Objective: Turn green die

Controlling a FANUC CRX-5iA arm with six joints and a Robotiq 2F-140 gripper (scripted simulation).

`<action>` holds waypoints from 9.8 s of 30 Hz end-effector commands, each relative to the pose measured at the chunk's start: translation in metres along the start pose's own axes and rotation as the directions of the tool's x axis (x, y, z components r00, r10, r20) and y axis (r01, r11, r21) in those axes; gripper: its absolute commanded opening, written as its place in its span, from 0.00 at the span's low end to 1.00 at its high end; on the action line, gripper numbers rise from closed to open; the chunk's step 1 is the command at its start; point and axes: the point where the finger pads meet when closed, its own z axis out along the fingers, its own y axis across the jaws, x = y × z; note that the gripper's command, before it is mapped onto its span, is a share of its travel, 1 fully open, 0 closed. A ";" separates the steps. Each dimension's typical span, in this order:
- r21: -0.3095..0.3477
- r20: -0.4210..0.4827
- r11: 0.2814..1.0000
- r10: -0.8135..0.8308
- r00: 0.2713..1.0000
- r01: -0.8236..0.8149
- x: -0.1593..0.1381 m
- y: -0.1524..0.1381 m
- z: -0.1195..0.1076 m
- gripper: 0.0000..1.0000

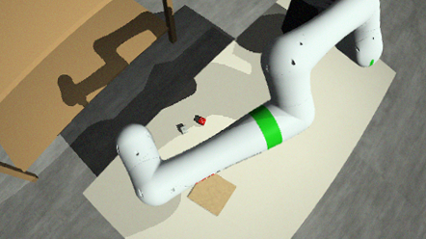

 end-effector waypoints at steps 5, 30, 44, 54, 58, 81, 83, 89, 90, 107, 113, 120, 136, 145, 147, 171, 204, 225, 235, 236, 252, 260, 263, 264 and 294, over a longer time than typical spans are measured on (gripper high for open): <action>0.000 0.000 1.000 0.000 1.000 0.000 0.000 0.000 0.000 0.21; 0.000 0.000 1.000 0.000 1.000 0.000 0.000 0.000 0.000 0.21; 0.000 0.000 1.000 0.000 1.000 0.000 0.000 0.000 -0.016 0.21; 0.000 0.000 1.000 0.000 1.000 0.000 0.000 0.000 -0.073 0.21; 0.000 0.000 1.000 0.000 1.000 0.000 0.000 0.000 -0.094 0.21; -0.002 0.002 0.998 0.058 0.998 -0.058 -0.013 0.071 -0.102 0.21; -0.003 0.003 0.995 0.096 0.995 -0.096 -0.011 0.121 -0.103 0.21; -0.002 0.002 0.991 0.135 0.991 -0.135 -0.001 0.170 -0.103 0.21; -0.002 0.002 0.989 0.151 0.989 -0.151 0.006 0.191 -0.104 0.21; 0.000 0.001 0.982 0.190 0.982 -0.190 0.029 0.239 -0.105 0.21; 0.000 0.001 0.982 0.190 0.982 -0.190 0.029 0.239 -0.104 0.21; 0.000 0.001 0.982 0.190 0.982 -0.190 0.029 0.239 -0.098 0.21; 0.000 0.001 0.982 0.190 0.982 -0.190 0.028 0.239 -0.038 0.21; 0.000 0.001 0.982 0.190 0.982 -0.190 0.028 0.239 -0.011 0.21; 0.000 0.001 0.982 0.190 0.982 -0.190 0.028 0.239 -0.009 0.21; 0.000 0.001 0.982 0.190 0.982 -0.190 0.028 0.239 -0.009 0.21; 0.000 0.001 0.982 0.190 0.982 -0.190 0.028 0.239 -0.006 0.21; 0.000 0.001 0.982 0.190 0.982 -0.190 0.028 0.239 -0.005 0.21; 0.000 0.001 0.982 0.190 0.982 -0.190 0.028 0.239 -0.005 0.21; 0.000 0.001 0.982 0.190 0.982 -0.190 0.028 0.239 -0.005 0.21; 0.000 0.001 0.982 0.190 0.982 -0.190 0.028 0.239 -0.005 0.21; 0.000 0.001 0.982 0.190 0.982 -0.190 0.028 0.239 -0.005 0.21; 0.000 0.001 0.982 0.190 0.982 -0.190 0.028 0.239 -0.005 0.21; 0.000 0.001 0.982 0.190 0.982 -0.190 0.028 0.239 -0.005 0.21; 0.000 0.001 0.982 0.190 0.982 -0.190 0.028 0.239 -0.005 0.23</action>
